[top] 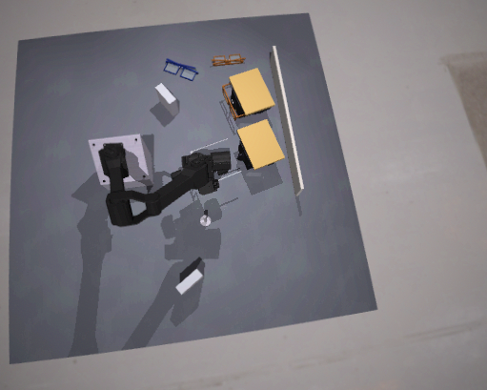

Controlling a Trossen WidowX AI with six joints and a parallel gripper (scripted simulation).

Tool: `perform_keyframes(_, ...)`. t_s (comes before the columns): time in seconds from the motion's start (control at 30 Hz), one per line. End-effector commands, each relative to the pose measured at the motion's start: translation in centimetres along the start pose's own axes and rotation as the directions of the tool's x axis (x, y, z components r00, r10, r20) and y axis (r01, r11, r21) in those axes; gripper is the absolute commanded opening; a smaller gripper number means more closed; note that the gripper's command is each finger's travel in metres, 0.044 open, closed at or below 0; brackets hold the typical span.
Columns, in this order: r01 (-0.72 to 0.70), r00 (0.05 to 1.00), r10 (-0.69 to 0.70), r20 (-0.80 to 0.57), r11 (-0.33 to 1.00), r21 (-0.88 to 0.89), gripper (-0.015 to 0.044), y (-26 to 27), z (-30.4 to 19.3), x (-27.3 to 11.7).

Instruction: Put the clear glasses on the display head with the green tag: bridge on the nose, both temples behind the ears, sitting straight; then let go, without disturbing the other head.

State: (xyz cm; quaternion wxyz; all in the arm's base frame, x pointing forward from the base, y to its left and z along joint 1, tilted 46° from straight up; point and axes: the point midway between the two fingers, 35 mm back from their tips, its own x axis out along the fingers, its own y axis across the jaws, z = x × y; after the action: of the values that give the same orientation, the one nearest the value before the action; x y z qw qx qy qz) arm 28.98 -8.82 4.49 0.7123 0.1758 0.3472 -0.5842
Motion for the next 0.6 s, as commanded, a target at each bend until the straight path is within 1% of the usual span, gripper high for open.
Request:
perform_keyframes(0.0,0.006,1.000,-0.006,0.003,1.000,-0.011,0.0000,-0.2,-0.2,0.5)
perform_keyframes(0.57,0.006,1.000,-0.006,0.004,1.000,-0.011,0.0000,-0.2,-0.4,2.0)
